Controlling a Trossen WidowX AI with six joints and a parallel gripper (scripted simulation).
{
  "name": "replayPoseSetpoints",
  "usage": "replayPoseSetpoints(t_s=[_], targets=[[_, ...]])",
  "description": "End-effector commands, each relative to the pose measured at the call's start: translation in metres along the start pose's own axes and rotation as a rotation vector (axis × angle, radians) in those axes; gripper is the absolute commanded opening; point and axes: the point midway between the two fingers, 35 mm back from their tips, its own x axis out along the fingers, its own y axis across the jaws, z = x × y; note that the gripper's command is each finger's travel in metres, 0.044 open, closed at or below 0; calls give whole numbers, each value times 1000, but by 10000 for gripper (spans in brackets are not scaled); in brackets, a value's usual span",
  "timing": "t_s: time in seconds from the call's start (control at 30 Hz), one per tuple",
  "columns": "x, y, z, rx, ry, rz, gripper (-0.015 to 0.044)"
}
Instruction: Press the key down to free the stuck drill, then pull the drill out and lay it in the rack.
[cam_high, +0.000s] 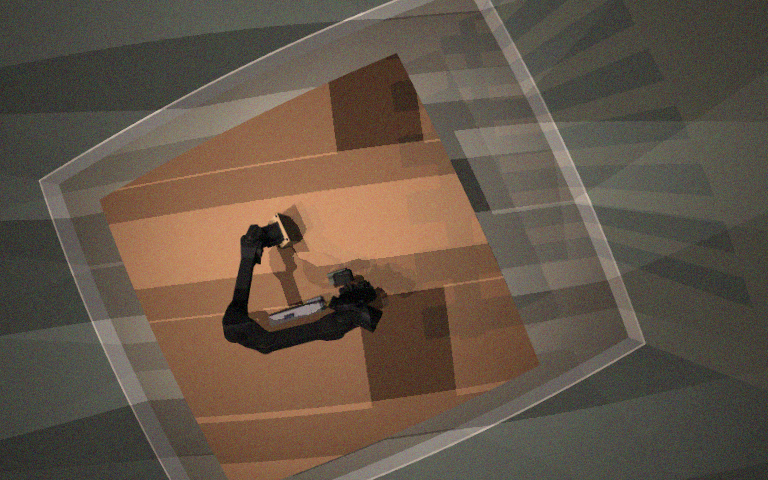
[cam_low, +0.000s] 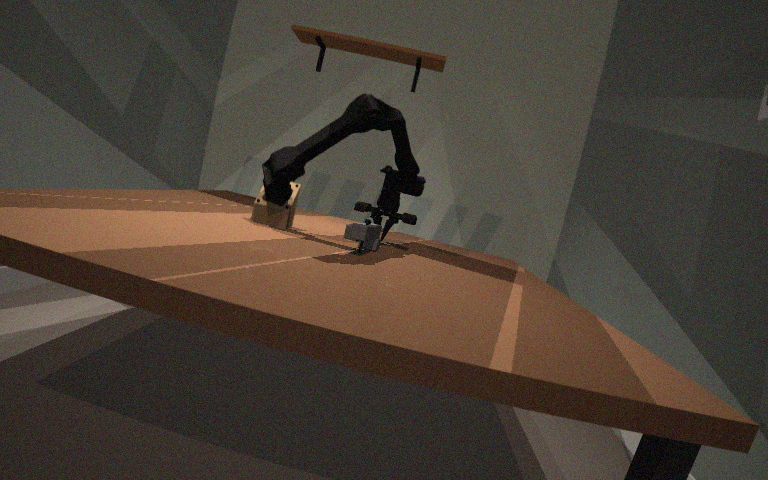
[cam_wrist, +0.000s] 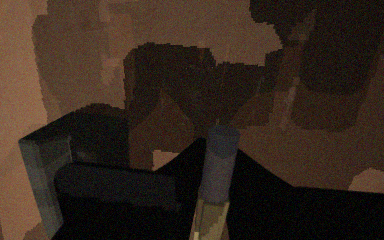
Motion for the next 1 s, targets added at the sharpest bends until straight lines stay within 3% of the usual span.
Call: replayPoseSetpoints(t_s=[0.0,0.97], targets=[[-2,-1,7,4,-6,-5,0],[-13,0,7,4,-6,-5,0]])
